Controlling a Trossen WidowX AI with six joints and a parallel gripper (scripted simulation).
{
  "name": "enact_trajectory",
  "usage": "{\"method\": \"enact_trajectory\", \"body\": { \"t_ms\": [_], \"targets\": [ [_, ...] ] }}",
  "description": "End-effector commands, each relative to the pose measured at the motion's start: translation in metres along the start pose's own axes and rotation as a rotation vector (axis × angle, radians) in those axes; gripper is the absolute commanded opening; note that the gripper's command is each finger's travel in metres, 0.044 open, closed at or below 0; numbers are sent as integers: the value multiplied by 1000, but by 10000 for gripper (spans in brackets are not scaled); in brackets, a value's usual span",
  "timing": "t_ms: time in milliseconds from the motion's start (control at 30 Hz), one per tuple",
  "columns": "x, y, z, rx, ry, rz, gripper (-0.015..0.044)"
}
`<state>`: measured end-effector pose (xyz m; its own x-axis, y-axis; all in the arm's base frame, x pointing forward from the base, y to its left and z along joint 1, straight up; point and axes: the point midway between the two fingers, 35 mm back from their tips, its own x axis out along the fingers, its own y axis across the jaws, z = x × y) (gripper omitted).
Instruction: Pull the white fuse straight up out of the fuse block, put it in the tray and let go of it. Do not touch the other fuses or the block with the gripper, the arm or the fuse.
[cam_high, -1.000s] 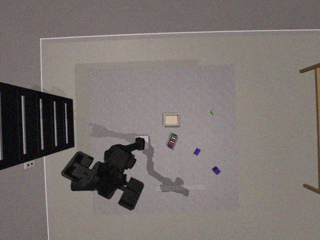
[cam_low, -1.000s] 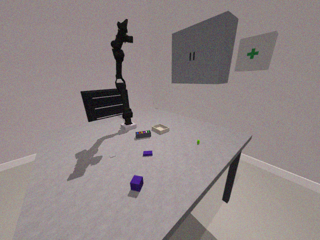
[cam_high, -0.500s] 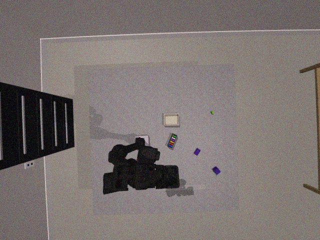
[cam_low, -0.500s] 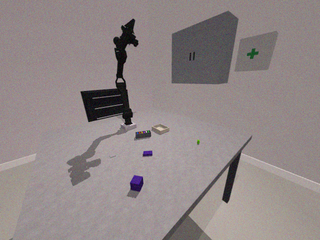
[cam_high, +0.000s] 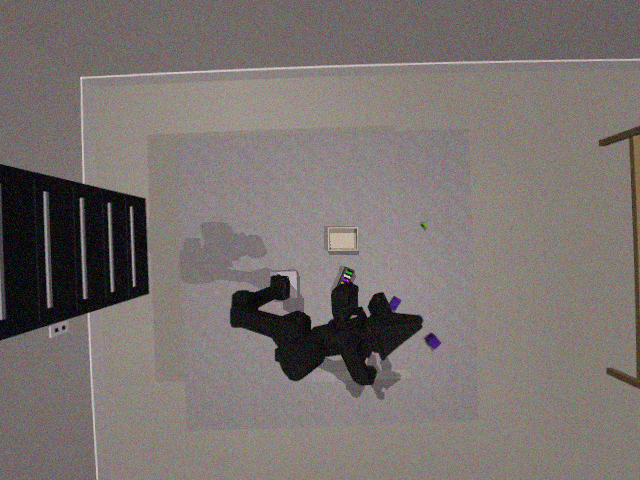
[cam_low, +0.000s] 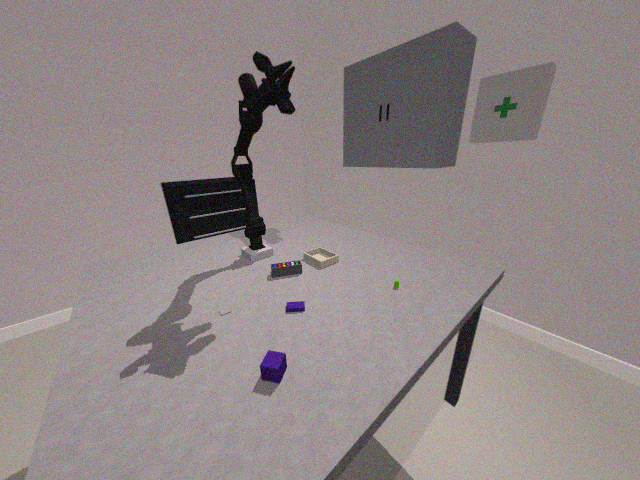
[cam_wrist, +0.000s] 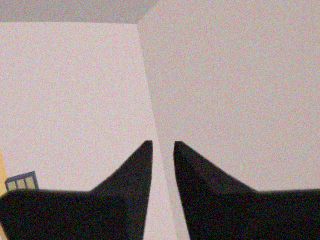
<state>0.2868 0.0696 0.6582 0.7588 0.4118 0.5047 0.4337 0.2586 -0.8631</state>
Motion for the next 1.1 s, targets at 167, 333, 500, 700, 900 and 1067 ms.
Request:
{"method": "enact_trajectory", "body": {
  "t_ms": [167,333,500,700,900,1067],
  "targets": [
    [11,130,-42,465,199,312,62],
    [-3,215,-59,746,391,494,62],
    [-34,296,-69,1000,638,655,62],
    [-92,380,-68,1214,995,818,62],
    [-145,427,-58,1298,1278,912,62],
    [-206,466,-43,1379,1654,945,62]
  ]
}}
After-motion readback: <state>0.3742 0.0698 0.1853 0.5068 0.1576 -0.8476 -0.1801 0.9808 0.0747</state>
